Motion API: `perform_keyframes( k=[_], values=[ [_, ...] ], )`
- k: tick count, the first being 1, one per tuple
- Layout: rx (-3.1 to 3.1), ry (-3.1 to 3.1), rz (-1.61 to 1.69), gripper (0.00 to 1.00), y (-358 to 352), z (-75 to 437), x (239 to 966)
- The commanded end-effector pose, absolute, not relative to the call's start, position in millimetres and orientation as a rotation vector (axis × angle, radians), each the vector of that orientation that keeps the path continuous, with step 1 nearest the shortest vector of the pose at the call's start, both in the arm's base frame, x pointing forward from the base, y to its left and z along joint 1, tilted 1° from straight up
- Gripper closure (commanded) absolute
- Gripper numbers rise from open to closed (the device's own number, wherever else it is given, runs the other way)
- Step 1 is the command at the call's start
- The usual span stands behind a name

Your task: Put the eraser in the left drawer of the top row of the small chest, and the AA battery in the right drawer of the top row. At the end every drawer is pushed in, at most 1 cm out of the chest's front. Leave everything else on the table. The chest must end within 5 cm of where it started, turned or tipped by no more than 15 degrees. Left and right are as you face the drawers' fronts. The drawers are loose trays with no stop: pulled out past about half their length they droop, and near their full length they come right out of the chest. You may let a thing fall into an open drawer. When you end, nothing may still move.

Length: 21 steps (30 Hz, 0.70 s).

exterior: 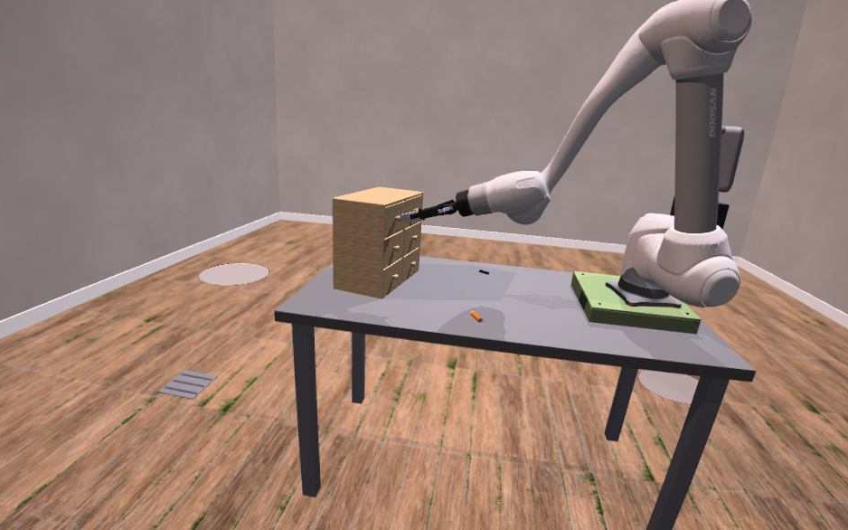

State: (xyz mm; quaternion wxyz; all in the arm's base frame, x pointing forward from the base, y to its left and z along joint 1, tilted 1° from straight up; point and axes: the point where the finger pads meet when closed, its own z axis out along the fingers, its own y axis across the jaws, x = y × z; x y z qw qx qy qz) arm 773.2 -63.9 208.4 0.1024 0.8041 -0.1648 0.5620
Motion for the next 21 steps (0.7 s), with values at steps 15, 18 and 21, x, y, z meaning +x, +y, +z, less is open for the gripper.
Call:
perform_keyframes(
  k=[15, 18, 21],
  values=[
    [2.373, -0.487, 1.659, 1.00, -62.5, 208.5, 769.7],
    [2.373, -0.487, 1.659, 1.00, -58.3, 208.6, 759.4],
    [2.373, -0.487, 1.659, 1.00, -52.5, 208.7, 745.3]
  ],
)
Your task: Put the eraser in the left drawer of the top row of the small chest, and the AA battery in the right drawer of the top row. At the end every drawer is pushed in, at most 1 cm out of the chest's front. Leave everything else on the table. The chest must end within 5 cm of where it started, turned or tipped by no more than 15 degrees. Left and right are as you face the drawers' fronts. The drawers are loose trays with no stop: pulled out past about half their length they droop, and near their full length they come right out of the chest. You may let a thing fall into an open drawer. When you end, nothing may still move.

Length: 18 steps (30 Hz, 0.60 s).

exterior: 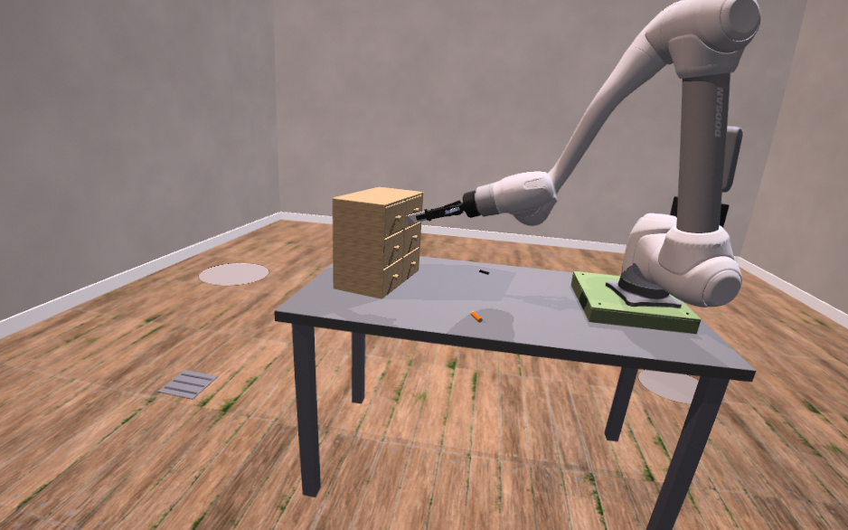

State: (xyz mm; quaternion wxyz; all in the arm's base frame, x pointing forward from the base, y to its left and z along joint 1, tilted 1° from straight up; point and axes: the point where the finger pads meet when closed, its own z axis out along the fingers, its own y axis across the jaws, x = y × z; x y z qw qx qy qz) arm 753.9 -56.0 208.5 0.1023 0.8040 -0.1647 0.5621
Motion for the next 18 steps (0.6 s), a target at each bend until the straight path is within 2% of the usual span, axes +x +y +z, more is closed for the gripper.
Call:
perform_keyframes(
  k=[1, 18],
  values=[
    [2.373, -0.487, 1.659, 1.00, -52.5, 208.7, 745.3],
    [2.373, -0.487, 1.659, 1.00, -39.3, 215.0, 712.9]
  ],
)
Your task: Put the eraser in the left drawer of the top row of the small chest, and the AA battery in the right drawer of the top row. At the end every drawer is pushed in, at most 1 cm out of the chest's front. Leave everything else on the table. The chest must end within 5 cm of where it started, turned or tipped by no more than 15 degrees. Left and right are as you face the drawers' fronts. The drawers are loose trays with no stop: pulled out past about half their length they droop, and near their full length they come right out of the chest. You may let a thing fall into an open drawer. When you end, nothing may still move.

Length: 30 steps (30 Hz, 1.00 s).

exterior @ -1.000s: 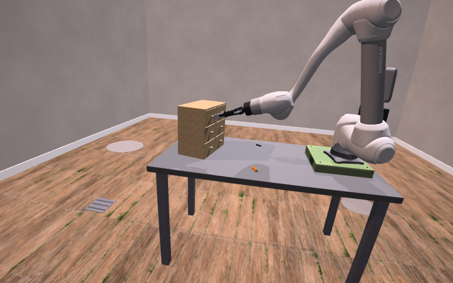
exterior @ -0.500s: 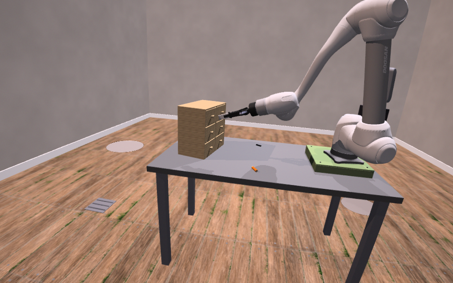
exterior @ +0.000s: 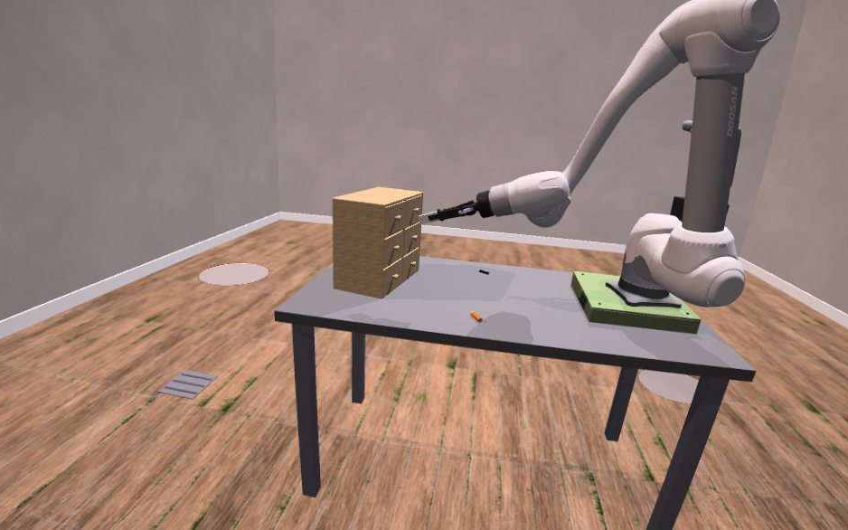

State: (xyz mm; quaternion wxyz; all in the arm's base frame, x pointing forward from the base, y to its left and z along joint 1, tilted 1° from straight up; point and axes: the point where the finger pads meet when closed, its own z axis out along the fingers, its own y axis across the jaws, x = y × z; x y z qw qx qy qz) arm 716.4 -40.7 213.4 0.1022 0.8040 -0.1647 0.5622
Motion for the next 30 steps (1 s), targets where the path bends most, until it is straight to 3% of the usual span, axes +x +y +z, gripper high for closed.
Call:
perform_keyframes(
  k=[1, 30],
  values=[
    [2.373, -0.487, 1.659, 1.00, -39.3, 215.0, 712.9],
    [2.419, -0.495, 1.604, 1.00, -24.9, 233.1, 676.9]
  ],
)
